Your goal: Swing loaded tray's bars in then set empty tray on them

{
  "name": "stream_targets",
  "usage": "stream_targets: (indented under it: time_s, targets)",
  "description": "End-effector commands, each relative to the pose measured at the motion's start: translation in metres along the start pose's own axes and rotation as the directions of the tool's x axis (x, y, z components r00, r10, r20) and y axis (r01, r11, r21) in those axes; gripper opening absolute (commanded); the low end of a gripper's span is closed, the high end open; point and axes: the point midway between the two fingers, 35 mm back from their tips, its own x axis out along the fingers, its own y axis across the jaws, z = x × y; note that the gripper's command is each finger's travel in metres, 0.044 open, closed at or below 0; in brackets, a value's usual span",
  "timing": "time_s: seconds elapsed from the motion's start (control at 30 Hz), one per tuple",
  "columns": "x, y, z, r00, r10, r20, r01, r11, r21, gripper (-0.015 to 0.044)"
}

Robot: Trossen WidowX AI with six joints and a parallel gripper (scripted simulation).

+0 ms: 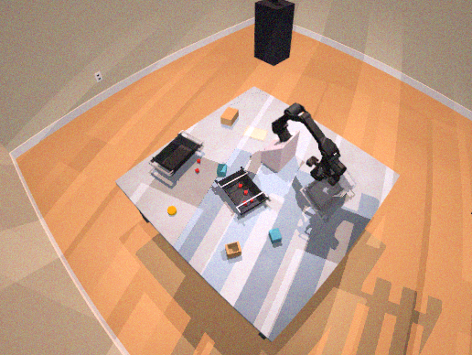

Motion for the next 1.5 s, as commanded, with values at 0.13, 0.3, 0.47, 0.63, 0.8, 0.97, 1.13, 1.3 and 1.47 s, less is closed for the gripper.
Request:
stream_targets:
  time_s: [0.13,0.3,0.47,0.63,0.8,0.97,1.13,1.3,1.47]
  targets:
    - [-0.008,0.004,0.001,1.0,0.025,0.001,-0.025,1.0,0.008,0.0]
    - [-0.008,0.004,0.001,1.0,0.025,0.001,-0.025,1.0,0.008,0.0]
    - [-0.008,0.004,0.003,1.0,0.027,0.0,-0.027,0.999,0.019,0.0]
    - [-0.014,-0.003,0.02,0.999,0.038,-0.002,-0.037,0.995,0.094,0.0]
    - [-0.018,-0.01,0.037,0.999,0.048,-0.004,-0.047,0.984,0.173,0.0]
    - [-0.022,-0.018,0.054,0.998,0.057,-0.005,-0.054,0.966,0.251,0.0]
    - [-0.026,-0.027,0.071,0.998,0.065,-0.005,-0.06,0.943,0.328,0.0]
    - [-0.028,-0.038,0.088,0.997,0.072,-0.004,-0.064,0.912,0.404,0.0]
    - [-0.03,-0.049,0.104,0.997,0.078,-0.003,-0.067,0.876,0.478,0.0]
